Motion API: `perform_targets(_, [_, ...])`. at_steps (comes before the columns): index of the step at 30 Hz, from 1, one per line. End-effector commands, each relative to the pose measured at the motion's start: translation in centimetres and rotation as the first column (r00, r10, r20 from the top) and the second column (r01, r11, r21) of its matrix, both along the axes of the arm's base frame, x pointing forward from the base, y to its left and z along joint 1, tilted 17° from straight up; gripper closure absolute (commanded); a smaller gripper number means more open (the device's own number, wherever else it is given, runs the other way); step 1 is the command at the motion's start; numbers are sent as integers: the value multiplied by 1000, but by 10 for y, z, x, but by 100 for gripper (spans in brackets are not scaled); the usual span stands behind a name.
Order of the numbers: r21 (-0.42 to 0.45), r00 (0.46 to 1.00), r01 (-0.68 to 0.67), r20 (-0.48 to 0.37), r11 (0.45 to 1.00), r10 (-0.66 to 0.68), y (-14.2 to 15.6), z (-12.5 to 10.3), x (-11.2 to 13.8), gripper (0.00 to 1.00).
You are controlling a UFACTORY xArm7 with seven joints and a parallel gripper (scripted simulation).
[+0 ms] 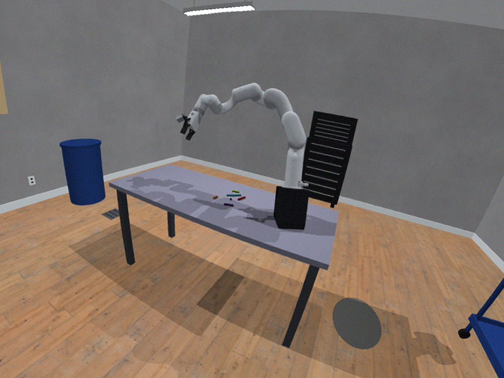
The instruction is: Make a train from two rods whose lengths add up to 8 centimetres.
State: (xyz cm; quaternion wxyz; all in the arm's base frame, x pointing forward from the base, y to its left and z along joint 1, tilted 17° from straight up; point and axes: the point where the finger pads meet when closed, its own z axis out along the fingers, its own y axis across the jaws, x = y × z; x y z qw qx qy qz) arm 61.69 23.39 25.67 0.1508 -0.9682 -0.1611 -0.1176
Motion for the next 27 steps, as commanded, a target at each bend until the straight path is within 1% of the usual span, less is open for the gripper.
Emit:
perform_targets(1, [2, 1000, -1, 5, 1000, 1, 1, 3, 0, 0])
perform_targets(18, [1, 1000, -2, 5, 1000, 2, 1, 3, 0, 0])
perform_targets(20, [-8, 1000, -6, 9, 1000, 6, -2, 0, 1, 0])
perform_targets(22, [-42, 1000, -19, 19, 999, 20, -12, -7, 2, 0])
perform_targets(25, [-152, 996, -70, 46, 986, 78, -45, -32, 5, 0])
perform_targets(27, [-203, 993, -96, 54, 974, 109, -60, -43, 6, 0])
